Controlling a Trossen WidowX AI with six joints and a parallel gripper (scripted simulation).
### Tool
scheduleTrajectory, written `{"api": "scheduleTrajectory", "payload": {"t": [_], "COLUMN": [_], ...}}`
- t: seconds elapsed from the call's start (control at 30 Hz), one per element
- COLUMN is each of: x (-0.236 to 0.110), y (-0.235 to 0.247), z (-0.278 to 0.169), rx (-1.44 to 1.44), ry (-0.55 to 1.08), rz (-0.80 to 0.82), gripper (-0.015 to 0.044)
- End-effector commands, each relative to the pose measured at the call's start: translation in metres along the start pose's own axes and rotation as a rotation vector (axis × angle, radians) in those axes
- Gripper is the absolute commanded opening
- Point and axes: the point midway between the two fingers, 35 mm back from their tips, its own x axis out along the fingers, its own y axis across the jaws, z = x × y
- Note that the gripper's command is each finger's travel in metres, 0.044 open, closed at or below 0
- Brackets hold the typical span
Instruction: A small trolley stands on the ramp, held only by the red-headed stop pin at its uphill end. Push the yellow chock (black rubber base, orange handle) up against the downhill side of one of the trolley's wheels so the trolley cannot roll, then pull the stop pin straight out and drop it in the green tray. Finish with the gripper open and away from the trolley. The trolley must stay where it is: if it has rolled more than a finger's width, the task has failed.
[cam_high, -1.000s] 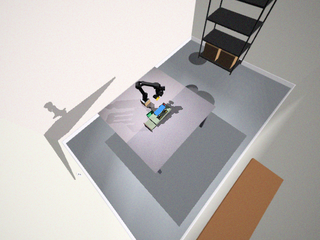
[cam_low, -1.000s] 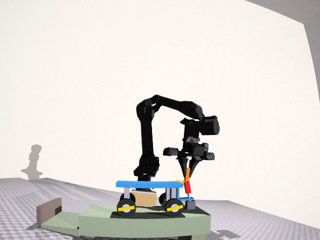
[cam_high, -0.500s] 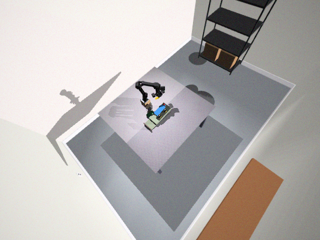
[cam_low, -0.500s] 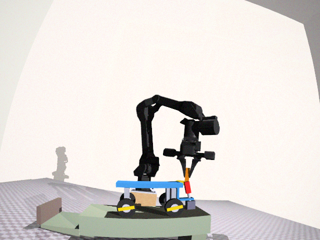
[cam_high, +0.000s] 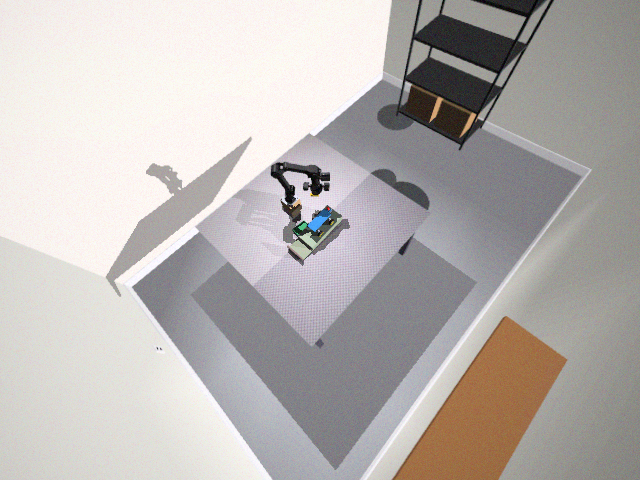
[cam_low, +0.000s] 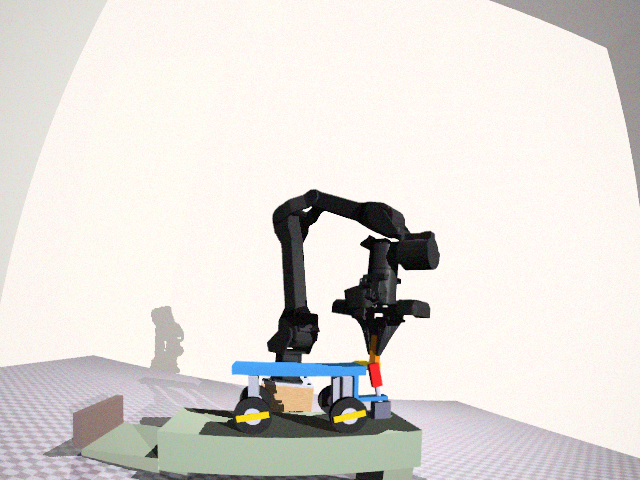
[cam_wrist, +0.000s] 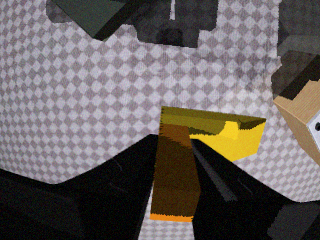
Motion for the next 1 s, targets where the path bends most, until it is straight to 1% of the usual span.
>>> {"api": "scheduleTrajectory", "payload": {"t": [0.0,0.5,0.77,0.97], "x": [0.000,0.000,0.000,0.002], "y": [0.000,0.000,0.000,-0.008], "z": [0.001,0.001,0.001,0.019], "rx": [0.136,0.645,0.668,0.678], "ry": [-0.006,-0.009,-0.009,-0.011], "rz": [-0.004,-0.007,-0.007,-0.007], "gripper": [0.0000,0.0000,0.0000,0.0000]}}
